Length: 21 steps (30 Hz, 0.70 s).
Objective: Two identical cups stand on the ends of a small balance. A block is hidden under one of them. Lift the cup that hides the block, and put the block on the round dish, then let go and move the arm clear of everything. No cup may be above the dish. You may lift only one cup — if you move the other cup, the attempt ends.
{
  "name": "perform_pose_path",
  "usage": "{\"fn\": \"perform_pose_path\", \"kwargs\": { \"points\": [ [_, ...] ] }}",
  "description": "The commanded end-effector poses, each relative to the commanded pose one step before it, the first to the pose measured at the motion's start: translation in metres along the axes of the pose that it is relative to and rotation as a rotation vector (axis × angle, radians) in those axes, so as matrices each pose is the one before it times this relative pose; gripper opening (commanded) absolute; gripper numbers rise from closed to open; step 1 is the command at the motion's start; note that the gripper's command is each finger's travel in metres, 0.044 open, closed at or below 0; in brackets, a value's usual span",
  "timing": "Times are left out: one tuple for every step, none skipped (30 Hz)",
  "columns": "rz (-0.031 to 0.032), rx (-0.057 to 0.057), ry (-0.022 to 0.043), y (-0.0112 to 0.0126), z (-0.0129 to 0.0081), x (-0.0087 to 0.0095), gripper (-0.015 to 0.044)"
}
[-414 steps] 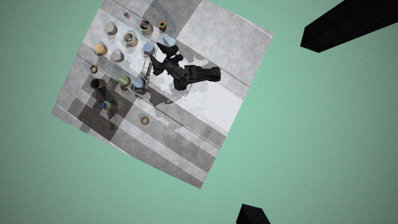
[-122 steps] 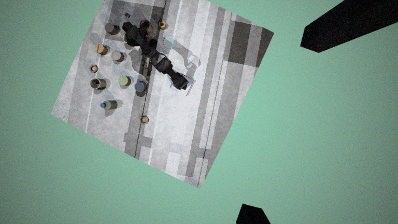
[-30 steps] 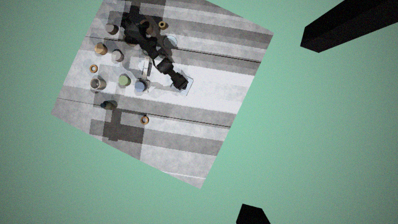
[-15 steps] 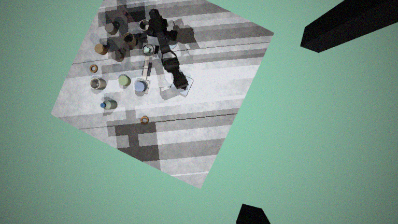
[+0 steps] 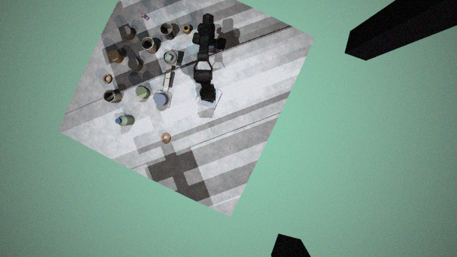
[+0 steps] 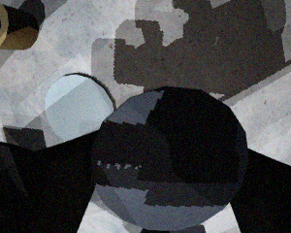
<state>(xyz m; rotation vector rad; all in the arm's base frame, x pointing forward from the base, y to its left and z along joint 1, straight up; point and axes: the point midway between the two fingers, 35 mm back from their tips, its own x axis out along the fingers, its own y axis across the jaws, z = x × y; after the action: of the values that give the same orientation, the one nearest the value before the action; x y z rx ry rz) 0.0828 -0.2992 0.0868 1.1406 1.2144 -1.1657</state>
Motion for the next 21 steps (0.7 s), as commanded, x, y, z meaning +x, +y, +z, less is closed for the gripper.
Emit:
{"fn": "perform_pose_path", "kwargs": {
  "points": [
    [0.00052, -0.0175, -0.00152, -0.00469, -0.00177, 0.00417, 0.0],
    [0.0, 0.0, 0.0, 0.00002, 0.00011, 0.00169, 0.0],
    [0.0, 0.0, 0.0, 0.00002, 0.00014, 0.00251, 0.0],
    [0.0, 0.0, 0.0, 0.00002, 0.00015, 0.00344, 0.0],
    [0.0, 0.0, 0.0, 0.00002, 0.00012, 0.00381, 0.0],
    [0.0, 0.0, 0.00001, 0.00001, 0.00007, 0.00426, 0.0],
    [0.0, 0.0, 0.00002, 0.0, 0.0, 0.00476, 0.0],
    [0.0, 0.0, 0.00003, -0.00002, -0.0001, 0.00514, 0.0],
    [-0.00001, 0.0, 0.00004, -0.00004, -0.00021, 0.00529, 0.0],
    [-0.00001, 0.0, 0.00004, -0.00004, -0.00024, 0.00422, 0.0],
    [0.0, 0.0, 0.00003, -0.00003, -0.00018, 0.00255, 0.0],
    [0.0, 0.0, 0.00001, -0.00001, -0.00007, 0.00085, 0.0],
    [0.0, 0.0, 0.0, 0.0, 0.0, 0.0, 0.0],
    [0.0, 0.0, 0.0, 0.0, 0.00001, 0.00027, 0.0],
    [0.0, 0.0, 0.0, 0.0, 0.00002, 0.0005, 0.0],
    [0.0, 0.0, 0.0, 0.0, 0.00002, 0.00074, 0.0],
    [0.0, 0.0, 0.0, 0.0, 0.00003, 0.001, 0.0],
    [0.0, 0.0, 0.0, 0.00001, 0.00003, 0.00126, 0.0],
    [0.0, 0.0, 0.00001, 0.00001, 0.00003, 0.00152, 0.0],
    [0.0, 0.0, 0.00001, 0.0, 0.00002, 0.00166, 0.0],
    [0.0, 0.0, 0.00001, 0.0, 0.00001, 0.00168, 0.0]
  ]
}}
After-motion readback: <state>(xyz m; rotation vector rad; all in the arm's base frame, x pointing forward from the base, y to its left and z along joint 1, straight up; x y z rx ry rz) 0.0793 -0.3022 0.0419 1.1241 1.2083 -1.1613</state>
